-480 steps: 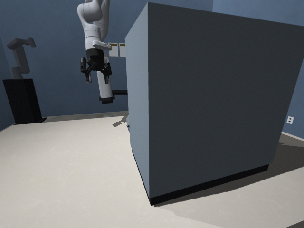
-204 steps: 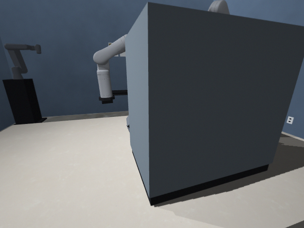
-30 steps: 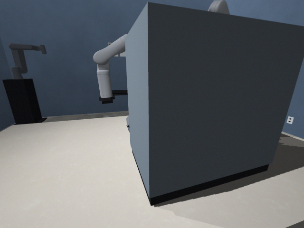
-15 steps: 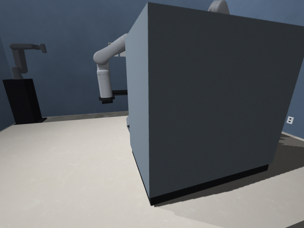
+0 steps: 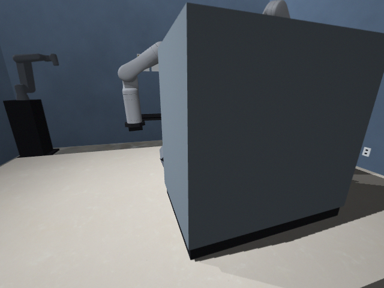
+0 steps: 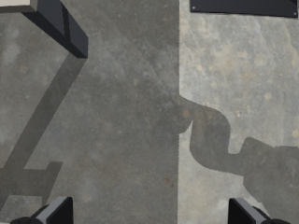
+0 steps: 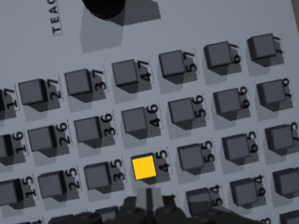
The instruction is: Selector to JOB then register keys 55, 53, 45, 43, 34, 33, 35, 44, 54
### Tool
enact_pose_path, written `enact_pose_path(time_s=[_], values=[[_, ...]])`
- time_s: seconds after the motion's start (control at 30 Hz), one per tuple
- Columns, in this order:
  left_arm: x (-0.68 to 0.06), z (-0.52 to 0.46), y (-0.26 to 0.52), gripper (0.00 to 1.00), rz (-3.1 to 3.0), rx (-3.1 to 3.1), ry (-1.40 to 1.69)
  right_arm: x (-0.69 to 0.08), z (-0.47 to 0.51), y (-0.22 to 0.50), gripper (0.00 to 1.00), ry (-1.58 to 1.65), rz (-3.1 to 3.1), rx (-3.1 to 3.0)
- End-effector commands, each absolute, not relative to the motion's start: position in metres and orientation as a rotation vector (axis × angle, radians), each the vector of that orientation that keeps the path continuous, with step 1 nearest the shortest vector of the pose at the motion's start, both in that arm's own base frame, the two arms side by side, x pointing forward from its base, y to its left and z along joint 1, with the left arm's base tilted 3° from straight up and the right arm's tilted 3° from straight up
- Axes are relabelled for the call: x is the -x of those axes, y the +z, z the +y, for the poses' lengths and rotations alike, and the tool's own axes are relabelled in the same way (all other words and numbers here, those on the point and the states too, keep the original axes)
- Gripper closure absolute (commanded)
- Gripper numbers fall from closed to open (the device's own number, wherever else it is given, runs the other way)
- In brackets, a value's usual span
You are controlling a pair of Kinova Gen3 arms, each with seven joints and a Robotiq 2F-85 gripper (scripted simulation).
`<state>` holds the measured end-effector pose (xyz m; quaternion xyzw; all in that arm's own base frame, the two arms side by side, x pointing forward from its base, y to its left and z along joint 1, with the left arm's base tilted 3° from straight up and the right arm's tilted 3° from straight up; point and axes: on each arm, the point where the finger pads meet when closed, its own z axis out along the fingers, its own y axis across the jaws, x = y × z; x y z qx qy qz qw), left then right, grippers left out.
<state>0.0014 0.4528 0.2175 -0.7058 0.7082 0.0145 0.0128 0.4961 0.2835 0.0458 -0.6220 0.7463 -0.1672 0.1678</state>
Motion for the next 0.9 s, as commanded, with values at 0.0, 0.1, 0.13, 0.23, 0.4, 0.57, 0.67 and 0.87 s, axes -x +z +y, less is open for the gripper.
enact_pose_path(time_s=[0.0, 0.1, 0.13, 0.23, 0.4, 0.57, 0.67, 0.87], values=[[-0.001, 0.453, 0.218, 0.002, 2.206, 2.198, 0.047, -0.496, 0.265, 0.050, 0.903, -0.427, 2.257, 1.553], [-0.001, 0.453, 0.218, 0.002, 2.206, 2.198, 0.047, -0.495, 0.243, 0.053, 0.903, -0.365, 2.392, 1.289], [-0.001, 0.453, 0.218, 0.002, 2.206, 2.198, 0.047, -0.494, 0.235, 0.054, 0.903, -0.343, 2.432, 1.195], [-0.001, 0.453, 0.218, 0.002, 2.206, 2.198, 0.047, -0.493, 0.211, 0.058, 0.903, -0.285, 2.521, 0.952], [-0.001, 0.453, 0.218, 0.002, 2.206, 2.198, 0.047, -0.492, 0.189, 0.062, 0.903, -0.225, 2.590, 0.696], [-0.001, 0.453, 0.218, 0.002, 2.206, 2.198, 0.047, -0.491, 0.160, 0.066, 0.903, -0.111, 2.657, 0.221], [-0.001, 0.453, 0.218, 0.002, 2.206, 2.198, 0.047, -0.491, 0.150, 0.068, 0.903, -0.078, 2.663, 0.085], [-0.001, 0.453, 0.218, 0.002, 2.206, 2.198, 0.047, -0.490, 0.143, 0.069, 0.903, -0.057, 2.663, -0.001]])
